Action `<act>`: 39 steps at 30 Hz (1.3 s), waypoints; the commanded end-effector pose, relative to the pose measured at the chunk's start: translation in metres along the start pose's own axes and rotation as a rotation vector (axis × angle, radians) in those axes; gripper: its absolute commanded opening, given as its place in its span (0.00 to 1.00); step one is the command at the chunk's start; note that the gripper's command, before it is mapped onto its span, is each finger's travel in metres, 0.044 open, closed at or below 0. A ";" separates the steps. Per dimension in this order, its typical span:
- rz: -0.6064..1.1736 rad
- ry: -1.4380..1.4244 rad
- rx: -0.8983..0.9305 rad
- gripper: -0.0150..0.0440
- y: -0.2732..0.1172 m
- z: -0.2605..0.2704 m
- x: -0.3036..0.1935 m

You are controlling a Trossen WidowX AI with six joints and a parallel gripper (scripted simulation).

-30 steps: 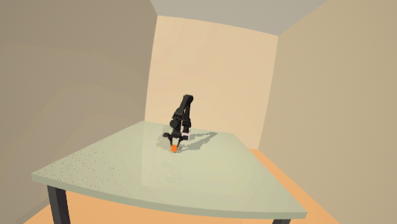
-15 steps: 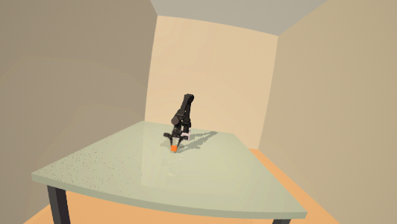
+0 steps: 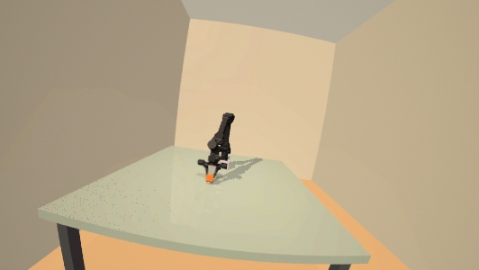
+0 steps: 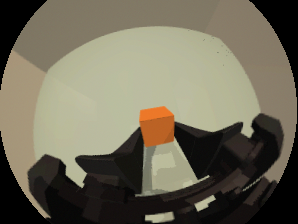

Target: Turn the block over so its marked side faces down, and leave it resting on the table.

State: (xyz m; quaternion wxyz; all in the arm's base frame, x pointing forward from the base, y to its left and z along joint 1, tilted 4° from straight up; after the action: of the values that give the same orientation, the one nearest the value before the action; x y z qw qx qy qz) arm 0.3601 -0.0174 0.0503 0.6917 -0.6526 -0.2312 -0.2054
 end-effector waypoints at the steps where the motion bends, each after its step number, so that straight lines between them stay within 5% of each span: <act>1: -0.053 0.005 0.005 0.25 0.008 0.000 0.000; 39: -0.521 0.003 0.031 0.25 0.021 0.000 -0.022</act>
State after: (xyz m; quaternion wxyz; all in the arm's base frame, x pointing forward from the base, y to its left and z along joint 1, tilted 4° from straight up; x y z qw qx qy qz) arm 0.3558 -0.0170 0.0198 0.6272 -0.5664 -0.3878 -0.3680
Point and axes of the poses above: the point midway between the two fingers, 35 mm back from their tips, its own y axis out along the fingers, its own z axis across the jaws, x = y × z, the point moved 1 cm from there along -y, back along the fingers, and after that the axes turned 3 degrees about y, right-handed, at the moved point
